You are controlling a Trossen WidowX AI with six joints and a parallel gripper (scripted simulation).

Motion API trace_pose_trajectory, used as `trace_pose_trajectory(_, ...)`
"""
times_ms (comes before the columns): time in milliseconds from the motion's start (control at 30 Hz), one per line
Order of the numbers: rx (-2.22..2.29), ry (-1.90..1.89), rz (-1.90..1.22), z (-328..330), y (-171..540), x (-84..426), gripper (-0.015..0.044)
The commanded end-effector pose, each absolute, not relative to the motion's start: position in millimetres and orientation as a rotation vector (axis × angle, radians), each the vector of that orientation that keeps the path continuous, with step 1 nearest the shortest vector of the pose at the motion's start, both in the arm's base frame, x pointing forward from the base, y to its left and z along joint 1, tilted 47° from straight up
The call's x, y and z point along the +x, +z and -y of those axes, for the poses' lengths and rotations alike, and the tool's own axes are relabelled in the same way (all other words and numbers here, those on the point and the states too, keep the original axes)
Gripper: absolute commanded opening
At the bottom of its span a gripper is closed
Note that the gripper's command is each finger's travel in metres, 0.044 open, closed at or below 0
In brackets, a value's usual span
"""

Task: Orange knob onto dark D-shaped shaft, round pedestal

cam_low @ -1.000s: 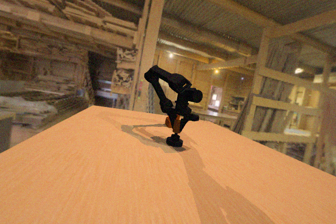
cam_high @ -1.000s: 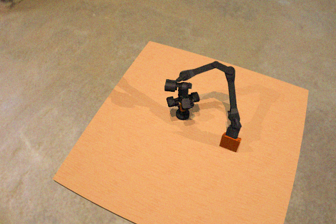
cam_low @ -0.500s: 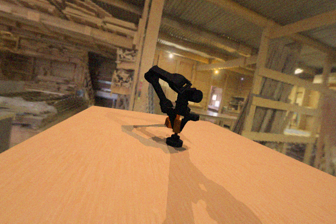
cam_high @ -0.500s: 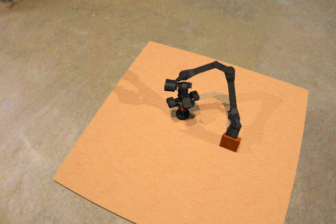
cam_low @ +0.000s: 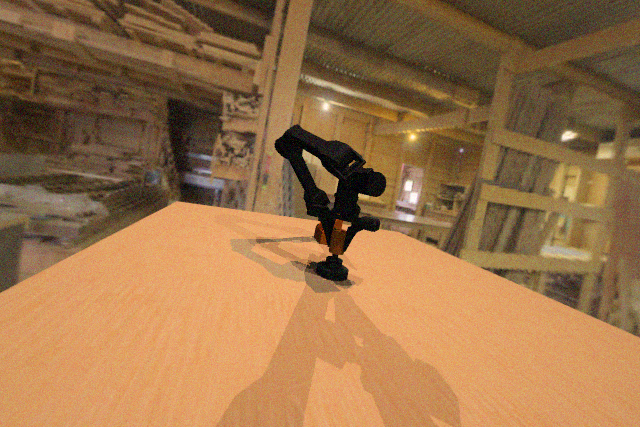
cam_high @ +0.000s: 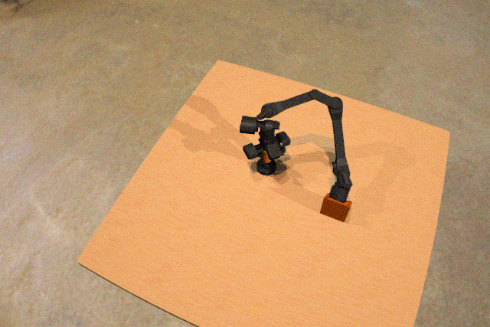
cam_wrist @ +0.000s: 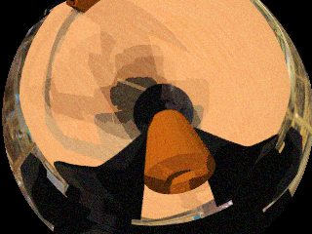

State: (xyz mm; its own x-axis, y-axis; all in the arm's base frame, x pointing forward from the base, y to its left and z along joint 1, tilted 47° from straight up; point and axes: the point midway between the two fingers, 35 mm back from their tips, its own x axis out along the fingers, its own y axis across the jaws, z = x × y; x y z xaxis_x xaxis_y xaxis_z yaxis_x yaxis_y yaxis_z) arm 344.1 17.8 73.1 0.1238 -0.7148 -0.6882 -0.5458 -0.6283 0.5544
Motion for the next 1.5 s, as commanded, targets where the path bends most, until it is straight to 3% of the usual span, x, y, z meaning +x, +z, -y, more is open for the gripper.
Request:
trace_pose_trajectory(0,2.225,-1.514,1.261,-17.0,73.6,344.7,0.0)
trace_pose_trajectory(367,2.22,-1.516,1.252,-20.2,76.7,344.9,0.0)
trace_pose_trajectory(600,2.092,-1.566,1.048,-21.0,75.4,345.5,0.0)
trace_pose_trajectory(1467,2.075,-1.572,1.023,-20.3,76.7,345.0,0.0)
